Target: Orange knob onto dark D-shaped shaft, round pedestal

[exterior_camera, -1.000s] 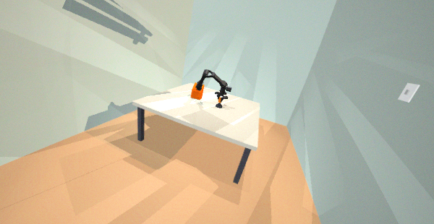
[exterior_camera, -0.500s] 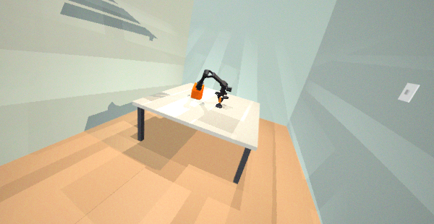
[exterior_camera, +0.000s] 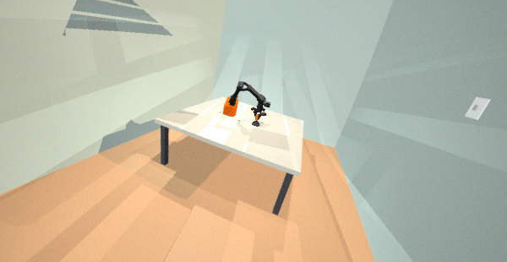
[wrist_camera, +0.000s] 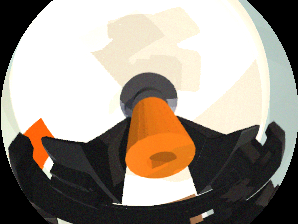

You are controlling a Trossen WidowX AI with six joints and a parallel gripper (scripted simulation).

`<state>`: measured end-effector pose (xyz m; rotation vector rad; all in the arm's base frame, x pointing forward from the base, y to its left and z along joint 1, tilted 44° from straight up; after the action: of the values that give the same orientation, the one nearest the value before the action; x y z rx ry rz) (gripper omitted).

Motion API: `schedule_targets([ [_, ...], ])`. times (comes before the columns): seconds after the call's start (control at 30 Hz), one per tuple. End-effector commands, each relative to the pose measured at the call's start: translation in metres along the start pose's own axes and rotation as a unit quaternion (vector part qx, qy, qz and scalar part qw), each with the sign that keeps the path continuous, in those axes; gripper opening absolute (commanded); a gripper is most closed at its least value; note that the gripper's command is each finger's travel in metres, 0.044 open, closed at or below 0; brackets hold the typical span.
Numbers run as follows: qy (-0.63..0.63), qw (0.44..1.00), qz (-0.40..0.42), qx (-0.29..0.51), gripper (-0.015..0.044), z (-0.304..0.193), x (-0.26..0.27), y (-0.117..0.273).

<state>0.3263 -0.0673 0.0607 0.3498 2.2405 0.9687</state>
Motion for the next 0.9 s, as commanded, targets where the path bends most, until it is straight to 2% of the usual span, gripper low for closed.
schedule_targets([
  [0.0, 0.0, 1.0, -0.003, -0.002, 0.0, 0.0022, 0.0009, 0.0024],
  [0.87, 0.0, 1.0, -0.003, -0.001, 0.0, 0.0016, -0.0013, -0.0001],
])
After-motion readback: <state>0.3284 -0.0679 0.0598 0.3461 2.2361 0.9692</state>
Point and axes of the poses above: the point midway between the two fingers, 35 mm back from their tips, its own y axis back along the fingers, its own x axis across the jaws, z = x × y, the point moved 3 cm from there along y, back along the fingers, and after that the axes turned 9 degrees about -y, right-handed, at the moved point
